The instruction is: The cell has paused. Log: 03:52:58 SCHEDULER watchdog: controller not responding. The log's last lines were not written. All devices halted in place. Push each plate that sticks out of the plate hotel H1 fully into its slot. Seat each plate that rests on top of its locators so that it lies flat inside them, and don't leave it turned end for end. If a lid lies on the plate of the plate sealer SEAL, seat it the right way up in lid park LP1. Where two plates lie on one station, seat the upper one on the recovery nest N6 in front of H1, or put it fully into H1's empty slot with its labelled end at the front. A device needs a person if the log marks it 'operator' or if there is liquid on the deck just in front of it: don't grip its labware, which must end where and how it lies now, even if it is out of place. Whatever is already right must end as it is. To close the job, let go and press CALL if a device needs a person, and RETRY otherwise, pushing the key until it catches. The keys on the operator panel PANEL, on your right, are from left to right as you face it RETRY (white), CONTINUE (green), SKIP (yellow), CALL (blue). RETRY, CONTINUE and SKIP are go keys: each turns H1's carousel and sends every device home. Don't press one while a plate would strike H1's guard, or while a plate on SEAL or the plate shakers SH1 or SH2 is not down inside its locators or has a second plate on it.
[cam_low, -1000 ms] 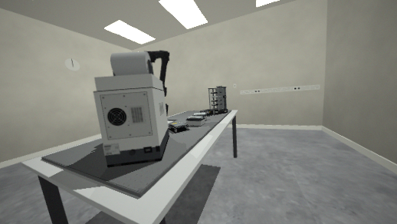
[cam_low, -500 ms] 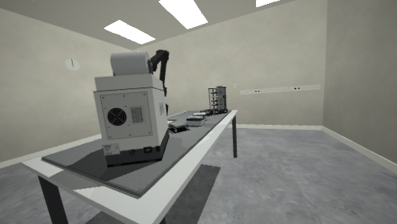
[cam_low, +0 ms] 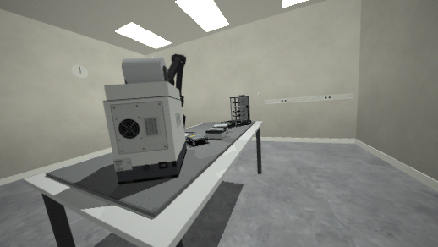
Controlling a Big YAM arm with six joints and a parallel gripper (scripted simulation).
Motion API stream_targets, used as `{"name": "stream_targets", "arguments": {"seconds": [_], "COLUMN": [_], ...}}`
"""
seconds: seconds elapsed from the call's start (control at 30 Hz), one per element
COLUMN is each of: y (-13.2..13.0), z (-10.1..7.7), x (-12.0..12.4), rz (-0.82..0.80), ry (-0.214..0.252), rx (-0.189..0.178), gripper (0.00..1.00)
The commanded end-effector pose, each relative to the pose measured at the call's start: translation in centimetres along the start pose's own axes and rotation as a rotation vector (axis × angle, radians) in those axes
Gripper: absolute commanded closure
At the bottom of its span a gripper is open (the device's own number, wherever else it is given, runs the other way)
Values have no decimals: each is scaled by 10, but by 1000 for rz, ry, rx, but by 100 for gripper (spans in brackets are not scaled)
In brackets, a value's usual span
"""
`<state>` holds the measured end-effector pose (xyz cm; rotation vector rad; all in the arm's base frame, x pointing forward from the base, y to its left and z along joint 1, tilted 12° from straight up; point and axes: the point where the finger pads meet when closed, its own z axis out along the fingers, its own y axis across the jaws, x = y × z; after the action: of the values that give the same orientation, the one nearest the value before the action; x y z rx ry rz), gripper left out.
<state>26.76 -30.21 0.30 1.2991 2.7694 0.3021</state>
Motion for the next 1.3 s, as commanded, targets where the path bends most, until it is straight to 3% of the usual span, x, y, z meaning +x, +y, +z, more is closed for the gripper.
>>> {"name": "stream_targets", "arguments": {"seconds": [0.0,0.13,0.2,0.23,0.27,0.4,0.43,0.47,0.63,0.93,0.97,1.07,1.27], "y": [5,5,5,3,3,2,2,2,2,5,4,4,5], "z": [19,39,41,34,17,16,16,26,45,54,43,60,68], "x": [-5,-4,-4,-15,-24,-26,-26,-16,-4,-7,-10,-4,-5], "rz": [6,6,6,9,7,9,9,2,12,4,8,7,6], "ry": [-9,-9,-9,-31,-76,-79,-79,-40,-10,-16,-44,-9,-13], "rx": [-1,-1,-1,-1,1,1,1,1,-1,-1,-1,-1,-1], "gripper": [0,0,0,0,0,0,0,0,0,0,0,0,0]}}
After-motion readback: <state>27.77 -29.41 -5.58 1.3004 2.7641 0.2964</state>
